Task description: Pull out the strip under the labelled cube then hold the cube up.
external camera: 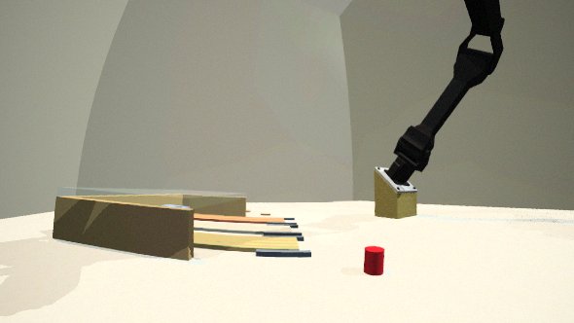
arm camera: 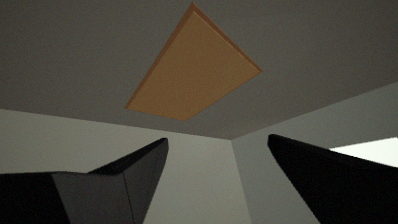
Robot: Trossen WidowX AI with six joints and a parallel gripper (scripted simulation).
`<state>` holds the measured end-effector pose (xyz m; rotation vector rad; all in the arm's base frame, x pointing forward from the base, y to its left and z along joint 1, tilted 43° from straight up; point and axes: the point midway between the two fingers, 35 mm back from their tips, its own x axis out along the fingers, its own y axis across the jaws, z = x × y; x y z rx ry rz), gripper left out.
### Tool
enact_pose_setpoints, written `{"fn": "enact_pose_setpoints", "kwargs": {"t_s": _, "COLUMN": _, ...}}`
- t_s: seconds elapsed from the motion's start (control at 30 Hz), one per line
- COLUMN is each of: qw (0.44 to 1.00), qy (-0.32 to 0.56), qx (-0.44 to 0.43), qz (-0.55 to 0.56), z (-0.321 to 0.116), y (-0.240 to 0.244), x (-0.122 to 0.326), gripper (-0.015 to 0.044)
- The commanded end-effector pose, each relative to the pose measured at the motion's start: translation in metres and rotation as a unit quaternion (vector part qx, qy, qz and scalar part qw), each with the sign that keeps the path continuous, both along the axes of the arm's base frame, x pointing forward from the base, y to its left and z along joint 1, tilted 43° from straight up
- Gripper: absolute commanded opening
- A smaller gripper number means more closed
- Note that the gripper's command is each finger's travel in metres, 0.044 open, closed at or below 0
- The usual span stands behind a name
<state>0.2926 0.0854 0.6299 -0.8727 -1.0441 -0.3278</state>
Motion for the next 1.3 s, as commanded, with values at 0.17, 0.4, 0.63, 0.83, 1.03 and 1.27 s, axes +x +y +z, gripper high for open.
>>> {"fn": "enact_pose_setpoints", "kwargs": {"t_s": 0.17, "qw": 0.971, "qy": 0.223, "qx": -0.014, "qz": 0.086, "z": -0.126, "y": -0.017, "x": 0.096, "gripper": 0.0400}}
{"fn": "enact_pose_setpoints", "kwargs": {"t_s": 0.4, "qw": 0.900, "qy": 0.405, "qx": 0.054, "qz": 0.151, "z": -0.243, "y": -0.052, "x": 0.135, "gripper": 0.0400}}
{"fn": "enact_pose_setpoints", "kwargs": {"t_s": 0.63, "qw": 0.783, "qy": 0.558, "qx": 0.185, "qz": 0.205, "z": -0.360, "y": -0.091, "x": 0.134, "gripper": 0.0400}}
{"fn": "enact_pose_setpoints", "kwargs": {"t_s": 0.83, "qw": 0.645, "qy": 0.644, "qx": 0.332, "qz": 0.243, "z": -0.450, "y": -0.117, "x": 0.104, "gripper": 0.0400}}
{"fn": "enact_pose_setpoints", "kwargs": {"t_s": 1.03, "qw": 0.455, "qy": 0.676, "qx": 0.510, "qz": 0.275, "z": -0.531, "y": -0.130, "x": 0.050, "gripper": 0.0400}}
{"fn": "enact_pose_setpoints", "kwargs": {"t_s": 1.27, "qw": 0.370, "qy": 0.667, "qx": 0.580, "qz": 0.285, "z": -0.557, "y": -0.129, "x": 0.024, "gripper": 0.0400}}
